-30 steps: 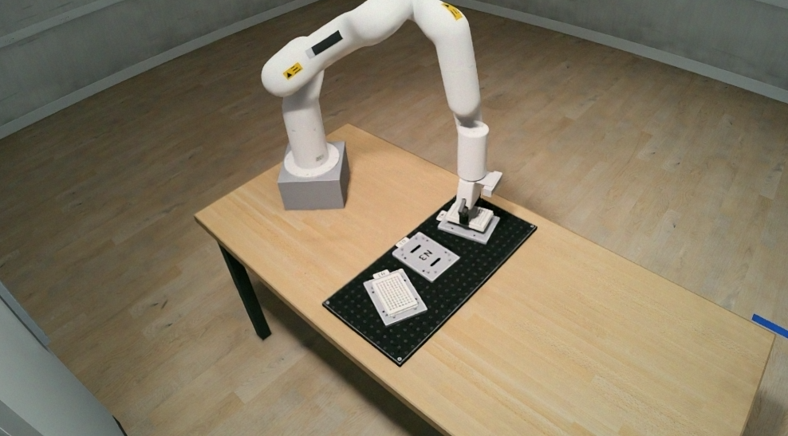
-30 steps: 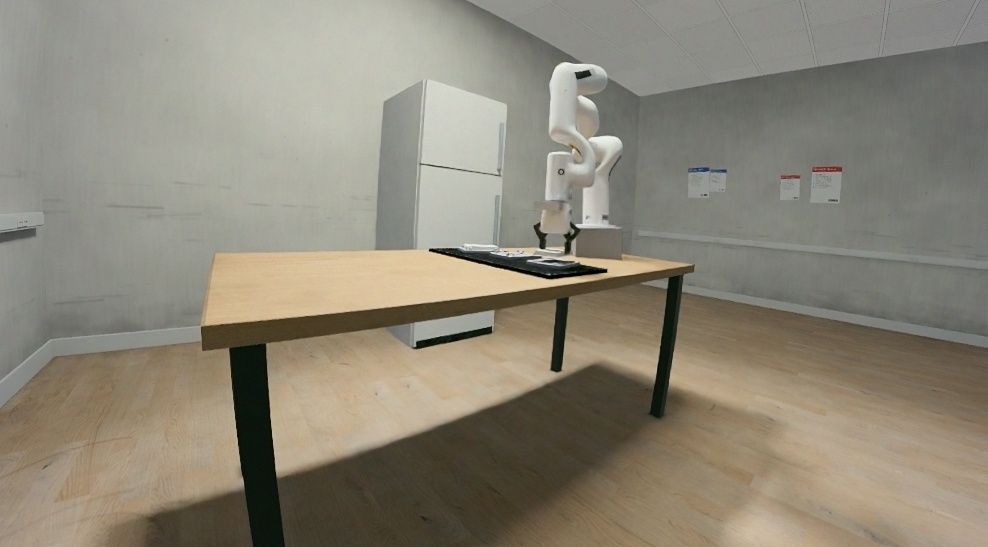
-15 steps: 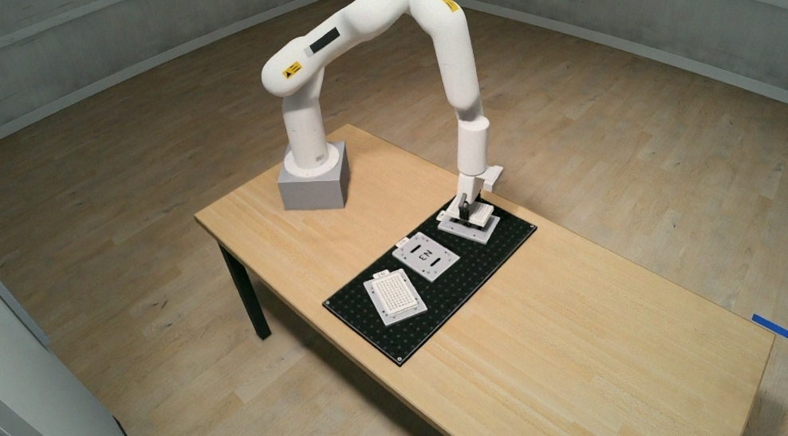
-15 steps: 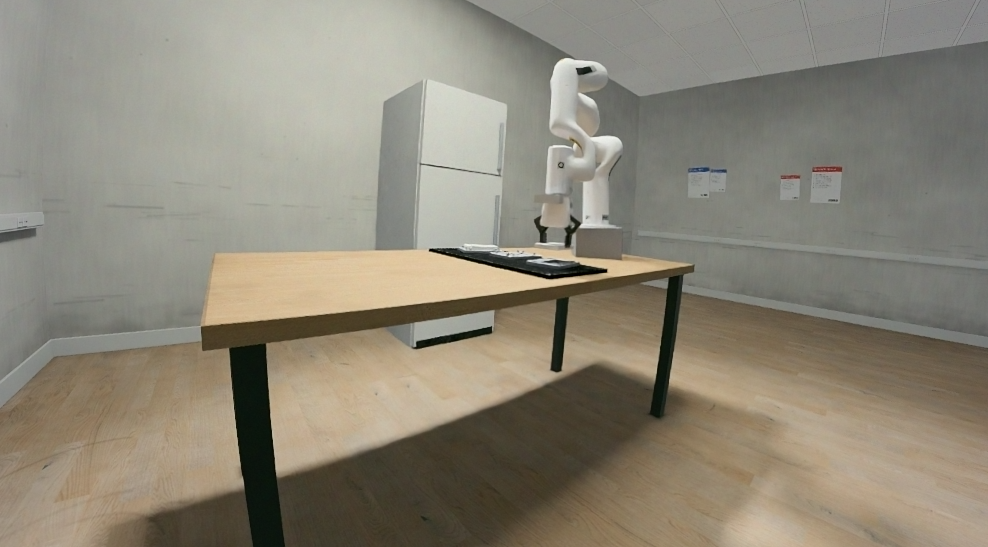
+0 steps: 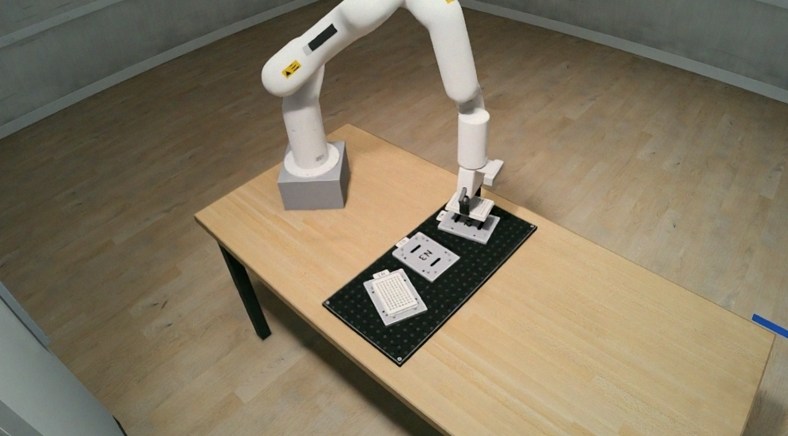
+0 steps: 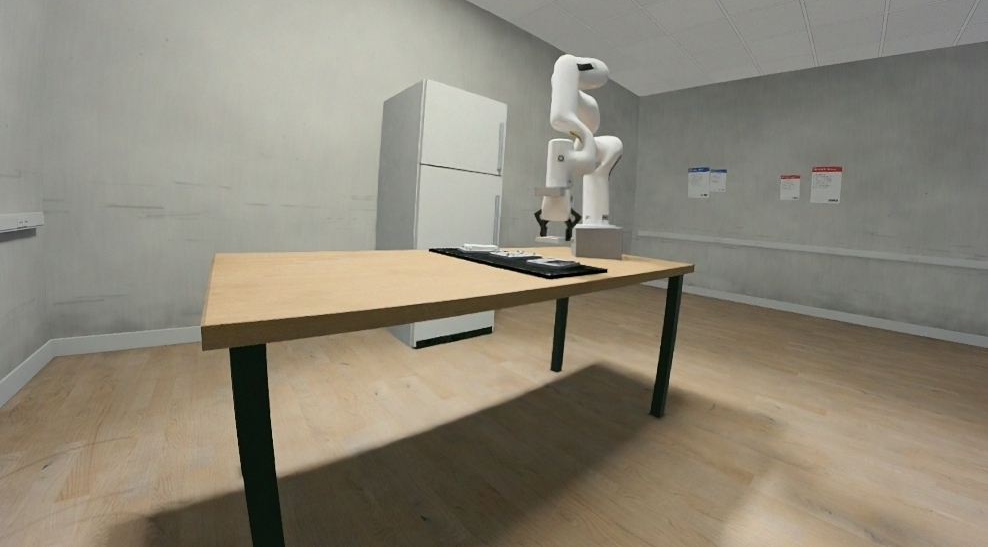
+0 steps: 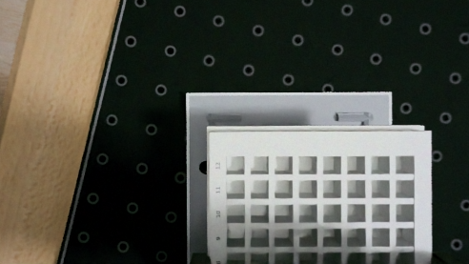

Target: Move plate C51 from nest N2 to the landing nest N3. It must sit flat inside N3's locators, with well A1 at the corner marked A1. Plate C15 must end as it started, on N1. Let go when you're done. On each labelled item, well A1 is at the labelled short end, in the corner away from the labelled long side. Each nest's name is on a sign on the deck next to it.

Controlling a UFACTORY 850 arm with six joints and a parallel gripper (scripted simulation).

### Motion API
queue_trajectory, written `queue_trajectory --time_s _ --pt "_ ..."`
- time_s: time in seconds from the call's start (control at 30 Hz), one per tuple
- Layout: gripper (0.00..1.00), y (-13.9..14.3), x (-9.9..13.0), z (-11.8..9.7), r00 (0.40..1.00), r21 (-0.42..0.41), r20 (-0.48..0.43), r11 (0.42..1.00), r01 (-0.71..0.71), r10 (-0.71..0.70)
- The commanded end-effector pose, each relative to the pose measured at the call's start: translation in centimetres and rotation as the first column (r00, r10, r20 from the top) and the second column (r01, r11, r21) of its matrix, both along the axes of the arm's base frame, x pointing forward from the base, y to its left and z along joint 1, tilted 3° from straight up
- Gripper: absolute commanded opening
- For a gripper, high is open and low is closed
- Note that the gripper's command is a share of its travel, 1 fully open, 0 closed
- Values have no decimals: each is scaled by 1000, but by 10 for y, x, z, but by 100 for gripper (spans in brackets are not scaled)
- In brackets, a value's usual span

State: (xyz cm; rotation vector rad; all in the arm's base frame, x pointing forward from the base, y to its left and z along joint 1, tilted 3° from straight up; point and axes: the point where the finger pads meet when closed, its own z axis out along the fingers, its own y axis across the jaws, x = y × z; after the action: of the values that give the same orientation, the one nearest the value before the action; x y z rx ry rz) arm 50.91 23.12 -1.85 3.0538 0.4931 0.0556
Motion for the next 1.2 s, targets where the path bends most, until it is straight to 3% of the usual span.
queue_trajectory --time_s 0.0,0.67,1.0,1.17 --pt "0 1 1 8 1000 1 1 1000 0 0" --pt "0 2 -1 37 1000 1 2 1000 0 0" --pt "0 2 -1 37 1000 1 2 1000 0 0" --pt "0 -23 -1 38 986 9 7 986 165 -166"
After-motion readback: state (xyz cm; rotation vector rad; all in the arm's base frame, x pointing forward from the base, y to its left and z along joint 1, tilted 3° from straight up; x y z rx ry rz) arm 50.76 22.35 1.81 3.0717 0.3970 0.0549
